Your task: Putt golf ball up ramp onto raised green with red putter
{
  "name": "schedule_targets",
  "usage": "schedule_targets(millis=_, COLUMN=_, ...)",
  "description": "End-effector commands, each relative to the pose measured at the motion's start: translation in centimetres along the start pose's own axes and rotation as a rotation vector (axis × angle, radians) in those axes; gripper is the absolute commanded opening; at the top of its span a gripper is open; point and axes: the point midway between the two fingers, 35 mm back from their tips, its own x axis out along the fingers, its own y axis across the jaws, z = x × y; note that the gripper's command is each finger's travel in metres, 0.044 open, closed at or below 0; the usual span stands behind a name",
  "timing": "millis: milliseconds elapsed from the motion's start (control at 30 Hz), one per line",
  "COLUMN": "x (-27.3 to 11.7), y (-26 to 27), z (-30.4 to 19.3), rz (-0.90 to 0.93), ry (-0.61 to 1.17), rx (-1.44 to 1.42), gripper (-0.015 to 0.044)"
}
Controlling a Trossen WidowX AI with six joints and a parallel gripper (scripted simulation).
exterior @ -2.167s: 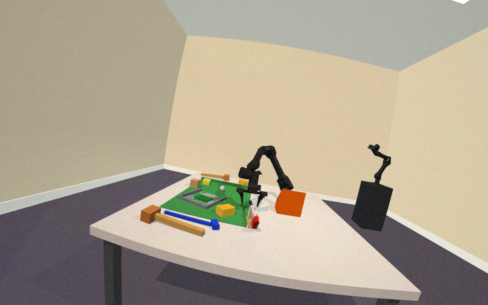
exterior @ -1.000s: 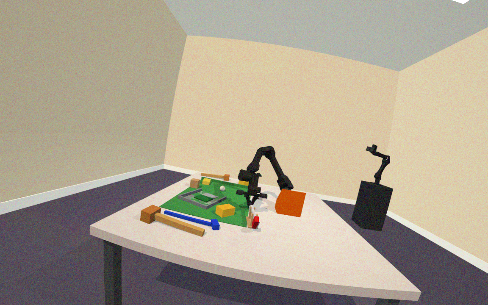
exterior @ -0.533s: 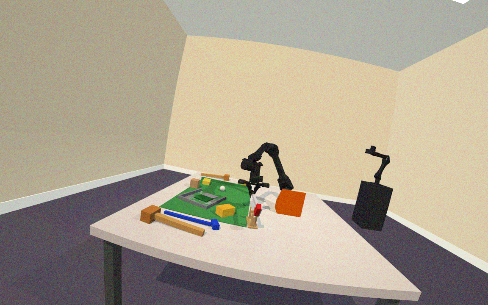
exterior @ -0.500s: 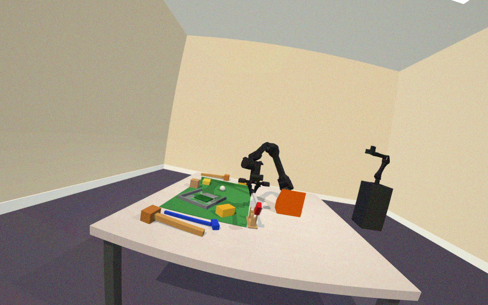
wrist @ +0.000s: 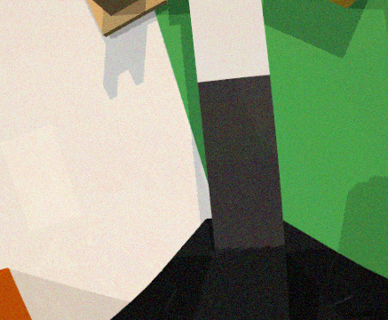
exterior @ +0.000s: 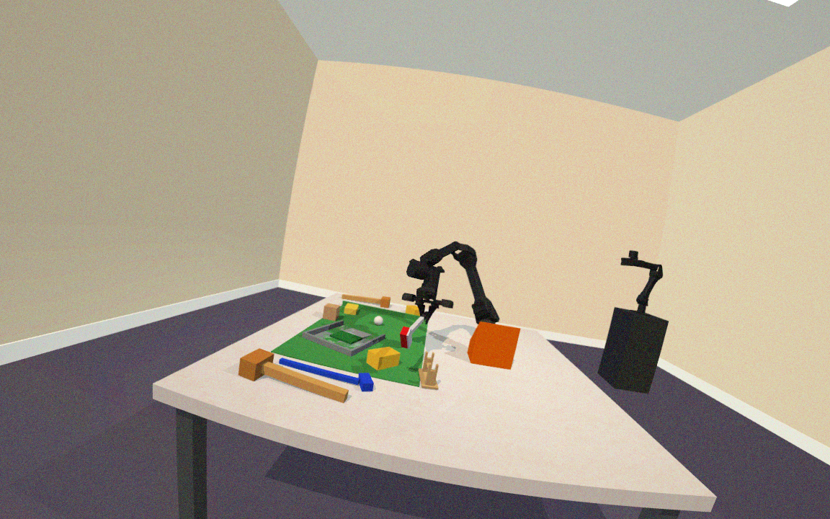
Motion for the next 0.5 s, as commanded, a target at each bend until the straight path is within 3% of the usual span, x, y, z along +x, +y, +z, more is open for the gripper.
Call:
schedule_targets(millis=0, x=-1.3, y=-1.6, z=-2.6, rz=-0.023, ry=0.008, rx=0.203, gripper=0.0000)
schedule_targets(millis=467, x=-4.5, y=-4.7, z=-12.6, rz=-0.102, ry=0.056, rx=0.884, gripper=0.0000)
